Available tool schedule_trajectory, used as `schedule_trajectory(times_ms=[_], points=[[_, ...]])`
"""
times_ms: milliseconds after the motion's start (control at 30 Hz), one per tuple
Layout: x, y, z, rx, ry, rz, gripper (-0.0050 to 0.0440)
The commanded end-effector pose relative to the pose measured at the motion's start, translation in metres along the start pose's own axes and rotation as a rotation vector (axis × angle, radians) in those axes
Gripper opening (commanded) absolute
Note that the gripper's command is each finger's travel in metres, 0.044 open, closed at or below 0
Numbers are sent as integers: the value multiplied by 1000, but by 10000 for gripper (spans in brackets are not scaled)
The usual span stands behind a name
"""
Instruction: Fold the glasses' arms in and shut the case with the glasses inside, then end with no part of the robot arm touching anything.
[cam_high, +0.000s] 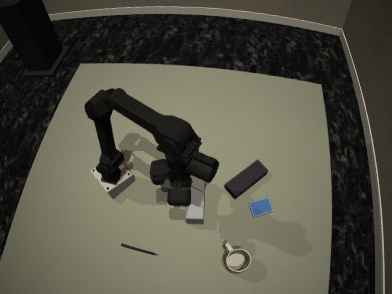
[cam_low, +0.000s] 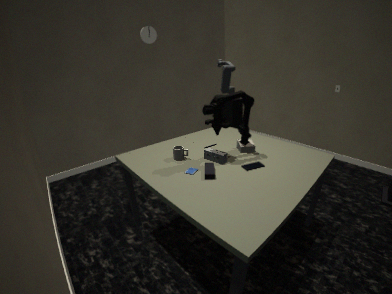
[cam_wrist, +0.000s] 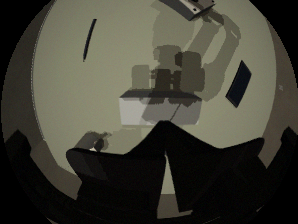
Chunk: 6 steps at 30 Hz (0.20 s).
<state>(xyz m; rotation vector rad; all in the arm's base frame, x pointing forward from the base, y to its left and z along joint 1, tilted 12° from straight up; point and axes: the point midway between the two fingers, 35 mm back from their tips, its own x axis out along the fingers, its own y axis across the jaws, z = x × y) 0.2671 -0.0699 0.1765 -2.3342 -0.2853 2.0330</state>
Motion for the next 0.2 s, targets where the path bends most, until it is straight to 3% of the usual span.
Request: schedule_trajectory(times_ms=[0,167], points=[[12,7,36,7,-4,-1,0],[36,11,87,7,-3,-3,0]])
